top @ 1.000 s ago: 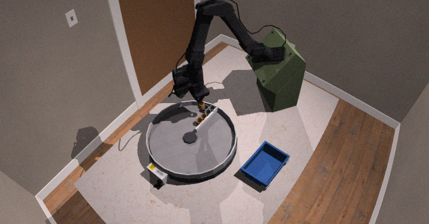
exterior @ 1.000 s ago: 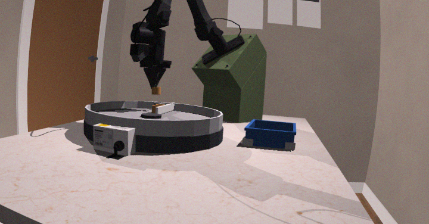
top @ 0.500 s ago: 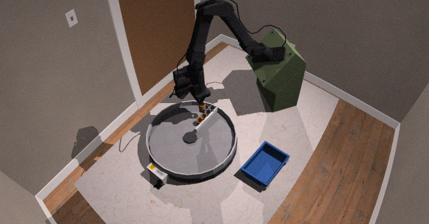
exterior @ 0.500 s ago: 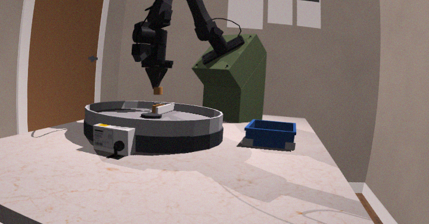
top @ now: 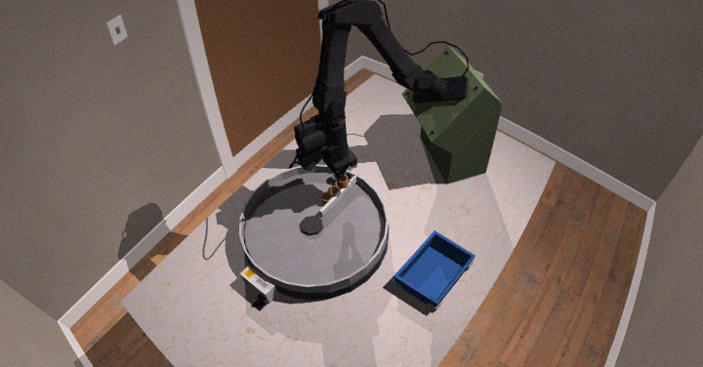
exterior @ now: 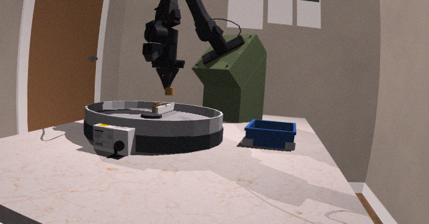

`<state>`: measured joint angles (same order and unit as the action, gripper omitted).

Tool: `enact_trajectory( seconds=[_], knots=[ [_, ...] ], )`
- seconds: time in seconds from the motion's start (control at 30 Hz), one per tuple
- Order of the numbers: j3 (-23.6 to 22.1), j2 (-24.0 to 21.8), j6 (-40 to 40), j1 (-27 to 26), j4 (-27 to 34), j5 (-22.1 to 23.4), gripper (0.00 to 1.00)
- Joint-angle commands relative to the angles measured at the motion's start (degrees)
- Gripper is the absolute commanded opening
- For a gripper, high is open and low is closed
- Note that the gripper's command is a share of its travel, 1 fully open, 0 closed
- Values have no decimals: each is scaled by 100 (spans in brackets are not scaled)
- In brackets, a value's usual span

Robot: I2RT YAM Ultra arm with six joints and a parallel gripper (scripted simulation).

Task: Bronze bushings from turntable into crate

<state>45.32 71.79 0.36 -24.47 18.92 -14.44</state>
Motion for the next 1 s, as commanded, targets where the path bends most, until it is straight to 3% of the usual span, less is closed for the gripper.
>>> enact_trajectory(
  seconds=[0.0, 0.3, 0.37, 0.57, 0.77, 0.97],
  knots=[
    [-175, 92, 387, 404, -155, -387, 0],
    [-113, 548, 1412, 1714, -354, -1218, 0],
    [-113, 548, 1412, 1714, -354, -1218, 0],
    [83, 1199, 2288, 2735, -322, -1850, 0],
    [532, 2146, 3248, 3717, -289, -2363, 0],
    [1078, 2881, 3857, 4218, -70, -2654, 0]
  ],
)
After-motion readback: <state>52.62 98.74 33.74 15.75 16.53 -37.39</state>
